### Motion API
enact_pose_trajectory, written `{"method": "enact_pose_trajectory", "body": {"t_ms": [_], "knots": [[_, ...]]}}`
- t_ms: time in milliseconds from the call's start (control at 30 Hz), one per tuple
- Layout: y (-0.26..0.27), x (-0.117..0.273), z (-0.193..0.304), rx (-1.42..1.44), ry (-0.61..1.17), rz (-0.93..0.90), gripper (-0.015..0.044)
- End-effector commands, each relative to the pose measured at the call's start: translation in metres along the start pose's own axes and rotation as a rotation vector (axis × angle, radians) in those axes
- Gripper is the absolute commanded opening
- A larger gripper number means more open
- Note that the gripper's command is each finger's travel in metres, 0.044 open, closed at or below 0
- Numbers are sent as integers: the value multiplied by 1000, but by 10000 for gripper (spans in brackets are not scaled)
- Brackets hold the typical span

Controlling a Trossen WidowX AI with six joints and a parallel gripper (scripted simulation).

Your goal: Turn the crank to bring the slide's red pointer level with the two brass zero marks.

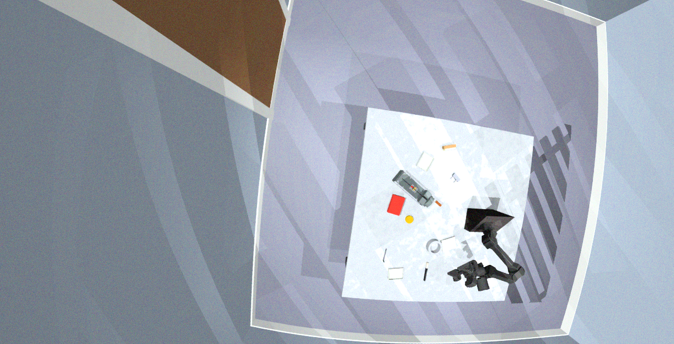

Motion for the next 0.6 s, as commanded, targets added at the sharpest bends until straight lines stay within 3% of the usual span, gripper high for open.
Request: {"method": "enact_pose_trajectory", "body": {"t_ms": [0, 567], "knots": [[0, 0, 0, 0, 1, 0, 426], [-35, -63, 50, -50, 236, 30, 440]]}}
Point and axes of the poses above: the point midway between the two fingers, 35 mm back from their tips, its own x axis back along the fingers, its own y axis across the jaws, z = x × y, the point moved 2 cm from there along x, back along the fingers, and after that the axes turned 12 degrees about -x, right-handed, at the moved point
